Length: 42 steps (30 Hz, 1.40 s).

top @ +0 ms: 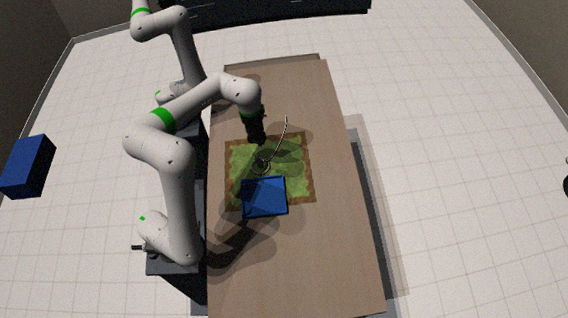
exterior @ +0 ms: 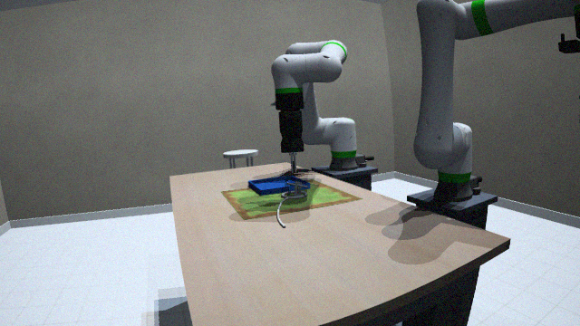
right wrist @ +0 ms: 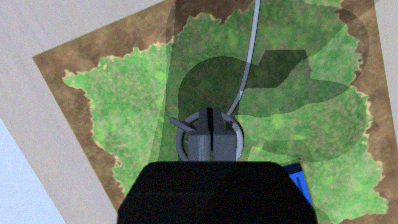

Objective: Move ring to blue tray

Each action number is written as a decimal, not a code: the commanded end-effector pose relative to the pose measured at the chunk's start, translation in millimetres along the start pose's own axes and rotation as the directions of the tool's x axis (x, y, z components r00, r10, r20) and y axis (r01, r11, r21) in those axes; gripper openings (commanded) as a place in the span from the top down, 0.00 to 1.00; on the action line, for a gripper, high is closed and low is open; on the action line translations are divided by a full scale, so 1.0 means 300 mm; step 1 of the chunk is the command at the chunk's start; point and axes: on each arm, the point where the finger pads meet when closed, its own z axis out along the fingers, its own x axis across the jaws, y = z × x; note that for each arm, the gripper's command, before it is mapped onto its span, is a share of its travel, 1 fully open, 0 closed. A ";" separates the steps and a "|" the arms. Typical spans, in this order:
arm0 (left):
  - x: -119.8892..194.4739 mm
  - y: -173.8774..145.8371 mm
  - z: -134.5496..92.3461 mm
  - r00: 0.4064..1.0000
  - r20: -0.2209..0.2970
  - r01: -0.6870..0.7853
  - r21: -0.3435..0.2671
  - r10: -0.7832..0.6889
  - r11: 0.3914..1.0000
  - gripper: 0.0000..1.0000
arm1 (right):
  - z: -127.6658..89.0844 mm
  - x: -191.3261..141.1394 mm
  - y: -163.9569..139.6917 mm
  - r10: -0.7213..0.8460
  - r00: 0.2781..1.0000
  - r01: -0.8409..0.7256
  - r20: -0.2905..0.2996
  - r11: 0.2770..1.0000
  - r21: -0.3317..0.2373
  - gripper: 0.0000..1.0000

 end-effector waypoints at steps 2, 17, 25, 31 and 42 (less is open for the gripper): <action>-0.001 0.001 -0.003 1.000 0.000 0.000 -0.003 0.000 1.000 0.00 | -0.004 0.001 -0.002 0.000 1.000 0.000 -0.001 1.000 0.002 1.00; -0.001 0.001 -0.003 1.000 0.000 0.000 -0.003 0.000 1.000 0.00 | -0.004 0.001 -0.002 0.000 1.000 0.000 -0.001 1.000 0.002 1.00; -0.001 0.001 -0.003 1.000 0.000 0.000 -0.003 0.000 1.000 0.00 | -0.004 0.001 -0.001 0.005 1.000 -0.005 -0.001 1.000 0.002 1.00; -0.001 0.001 -0.003 1.000 0.000 0.000 -0.003 0.000 1.000 0.00 | -0.007 0.009 0.035 0.225 0.974 -0.225 -0.001 0.974 0.002 1.00; -0.001 0.001 -0.003 1.000 0.000 0.000 -0.003 0.000 1.000 0.00 | -0.008 0.021 0.211 0.739 0.674 -0.739 0.009 0.674 -0.004 1.00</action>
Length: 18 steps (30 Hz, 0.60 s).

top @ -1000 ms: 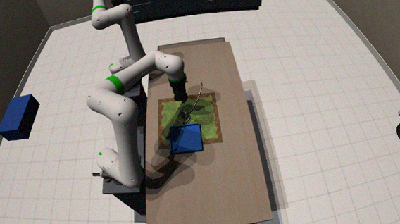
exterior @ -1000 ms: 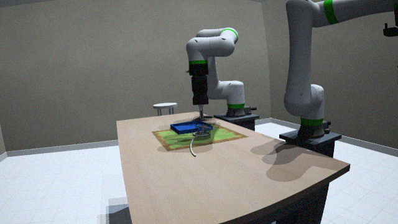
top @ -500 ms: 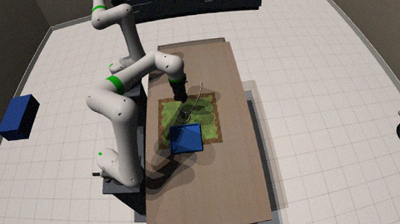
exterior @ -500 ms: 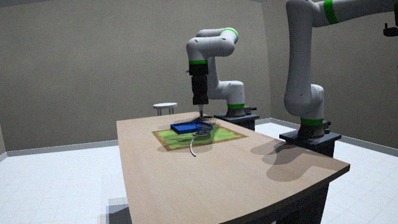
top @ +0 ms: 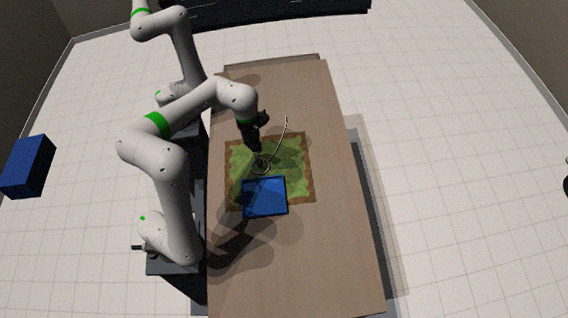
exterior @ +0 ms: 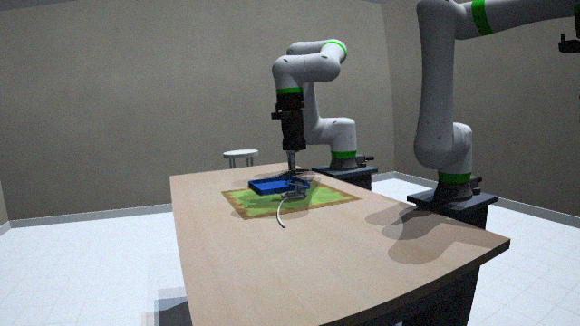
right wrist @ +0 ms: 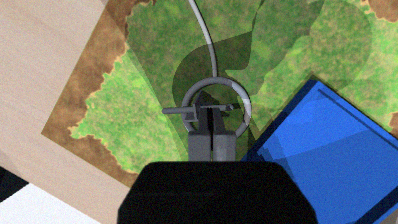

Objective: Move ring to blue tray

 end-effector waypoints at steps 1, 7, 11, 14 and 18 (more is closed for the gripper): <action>-0.001 0.001 -0.003 1.000 0.000 0.000 -0.003 0.000 1.000 0.00 | -0.002 0.063 0.083 0.275 0.961 -0.275 -0.005 0.961 0.012 1.00; -0.001 0.001 -0.003 1.000 0.000 0.000 -0.003 0.000 1.000 0.00 | 0.002 0.102 0.158 0.563 0.827 -0.563 0.003 0.827 0.004 1.00; -0.001 0.001 -0.003 1.000 0.000 0.000 -0.003 0.000 1.000 0.00 | 0.002 0.105 0.166 0.717 0.697 -0.717 0.004 0.697 0.008 1.00; -0.001 0.001 -0.003 1.000 0.000 0.000 -0.003 0.000 1.000 0.00 | 0.002 0.105 0.167 0.799 0.602 -0.799 0.003 0.602 0.019 0.68; -0.001 0.001 -0.003 1.000 0.000 0.000 -0.003 0.000 1.000 0.00 | 0.002 0.105 0.167 0.823 0.569 -0.822 0.002 0.568 0.025 0.68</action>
